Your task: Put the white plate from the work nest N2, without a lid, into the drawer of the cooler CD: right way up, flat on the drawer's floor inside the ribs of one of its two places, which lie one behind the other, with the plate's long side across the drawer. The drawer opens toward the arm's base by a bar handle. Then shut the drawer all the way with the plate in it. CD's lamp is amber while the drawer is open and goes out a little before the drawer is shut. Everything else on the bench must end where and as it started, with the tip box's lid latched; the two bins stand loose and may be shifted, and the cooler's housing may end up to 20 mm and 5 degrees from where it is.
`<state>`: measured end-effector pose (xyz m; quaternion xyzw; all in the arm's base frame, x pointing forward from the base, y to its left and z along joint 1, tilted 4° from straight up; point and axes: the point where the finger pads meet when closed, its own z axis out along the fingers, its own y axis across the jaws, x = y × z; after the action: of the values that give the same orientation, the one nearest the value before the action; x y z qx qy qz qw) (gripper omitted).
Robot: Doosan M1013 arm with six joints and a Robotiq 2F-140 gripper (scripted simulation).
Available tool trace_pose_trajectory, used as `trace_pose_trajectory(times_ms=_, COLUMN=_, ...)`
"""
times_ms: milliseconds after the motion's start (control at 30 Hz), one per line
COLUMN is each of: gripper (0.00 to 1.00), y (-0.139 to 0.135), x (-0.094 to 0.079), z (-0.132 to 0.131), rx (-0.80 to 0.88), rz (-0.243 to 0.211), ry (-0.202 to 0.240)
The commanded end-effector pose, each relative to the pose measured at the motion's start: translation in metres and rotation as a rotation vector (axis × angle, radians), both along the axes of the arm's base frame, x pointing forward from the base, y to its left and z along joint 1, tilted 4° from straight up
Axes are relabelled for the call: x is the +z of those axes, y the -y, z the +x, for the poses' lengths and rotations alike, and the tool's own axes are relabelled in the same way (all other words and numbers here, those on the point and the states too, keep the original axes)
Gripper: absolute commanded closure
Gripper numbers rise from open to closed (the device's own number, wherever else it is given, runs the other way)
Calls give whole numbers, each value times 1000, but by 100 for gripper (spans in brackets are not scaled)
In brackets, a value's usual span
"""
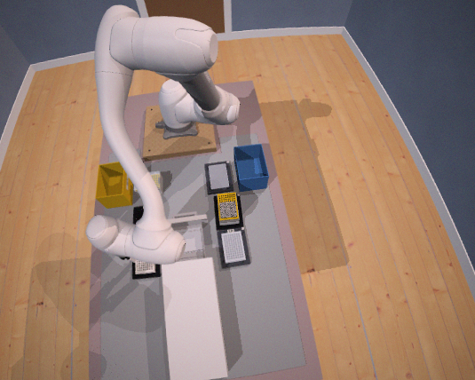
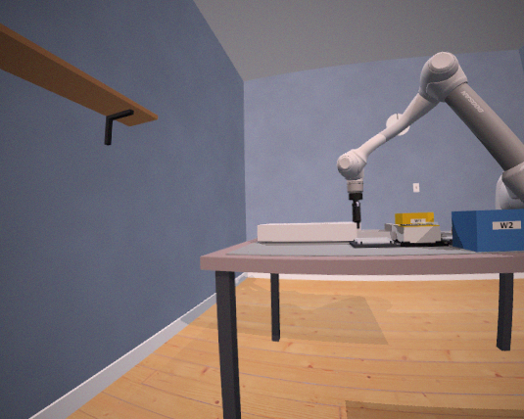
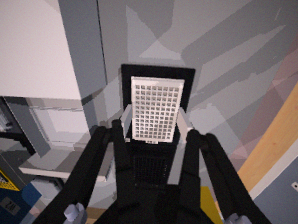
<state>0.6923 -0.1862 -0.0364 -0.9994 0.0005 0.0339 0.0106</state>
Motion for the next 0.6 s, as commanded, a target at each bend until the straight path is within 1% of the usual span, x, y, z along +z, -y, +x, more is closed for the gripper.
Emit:
trace_pose_trajectory(times_ms=0, gripper=45, y=0, x=0, z=0, rx=0, rz=0, ry=0)
trace_pose_trajectory(times_ms=33, gripper=100, y=0, x=0, z=0, rx=0, rz=0, ry=0)
trace_pose_trajectory(times_ms=567, gripper=100, y=0, x=0, z=0, rx=0, rz=0, ry=0)
